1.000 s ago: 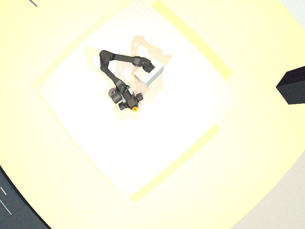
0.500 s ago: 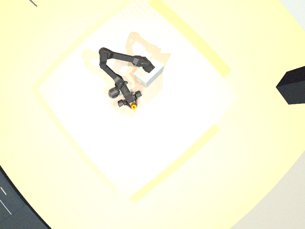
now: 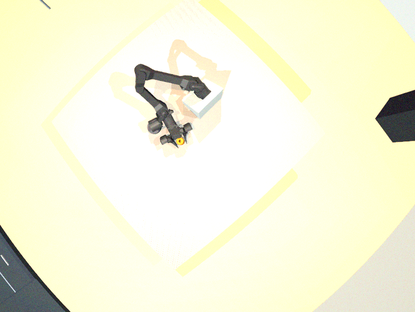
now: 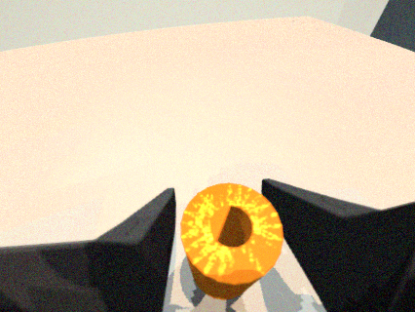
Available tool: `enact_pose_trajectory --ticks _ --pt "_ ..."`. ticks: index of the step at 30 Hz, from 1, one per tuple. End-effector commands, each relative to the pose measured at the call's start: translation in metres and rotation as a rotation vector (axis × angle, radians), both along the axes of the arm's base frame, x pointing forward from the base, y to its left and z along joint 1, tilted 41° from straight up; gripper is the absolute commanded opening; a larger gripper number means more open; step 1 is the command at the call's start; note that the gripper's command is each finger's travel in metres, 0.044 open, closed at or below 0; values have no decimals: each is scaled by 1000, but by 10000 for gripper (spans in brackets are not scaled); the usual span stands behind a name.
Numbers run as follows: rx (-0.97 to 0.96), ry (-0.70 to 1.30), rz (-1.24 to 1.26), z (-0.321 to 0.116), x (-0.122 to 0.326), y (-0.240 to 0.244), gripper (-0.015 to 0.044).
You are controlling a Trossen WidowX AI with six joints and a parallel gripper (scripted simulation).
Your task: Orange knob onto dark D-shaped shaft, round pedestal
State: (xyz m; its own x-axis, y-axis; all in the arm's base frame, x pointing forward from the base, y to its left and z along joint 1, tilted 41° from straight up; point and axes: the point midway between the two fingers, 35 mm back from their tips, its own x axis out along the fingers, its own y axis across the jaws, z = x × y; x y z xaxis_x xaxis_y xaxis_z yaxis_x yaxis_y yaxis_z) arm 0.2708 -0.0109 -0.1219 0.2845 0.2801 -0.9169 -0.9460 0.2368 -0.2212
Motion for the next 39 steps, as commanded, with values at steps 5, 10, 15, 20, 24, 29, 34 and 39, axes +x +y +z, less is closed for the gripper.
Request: enact_pose_trajectory --ticks 5,10,15,20,24,29,34,39 --pt "3 -1 0 0 0 0 260" --pt "3 -1 0 0 0 0 260" --pt "3 -1 0 0 0 0 260" --pt "3 -1 0 0 0 0 286" --pt "3 -1 0 0 0 0 391" --pt "3 -1 0 0 0 0 440" --pt "3 -1 0 0 0 0 440" --pt "1 0 1 31 4 26 440"
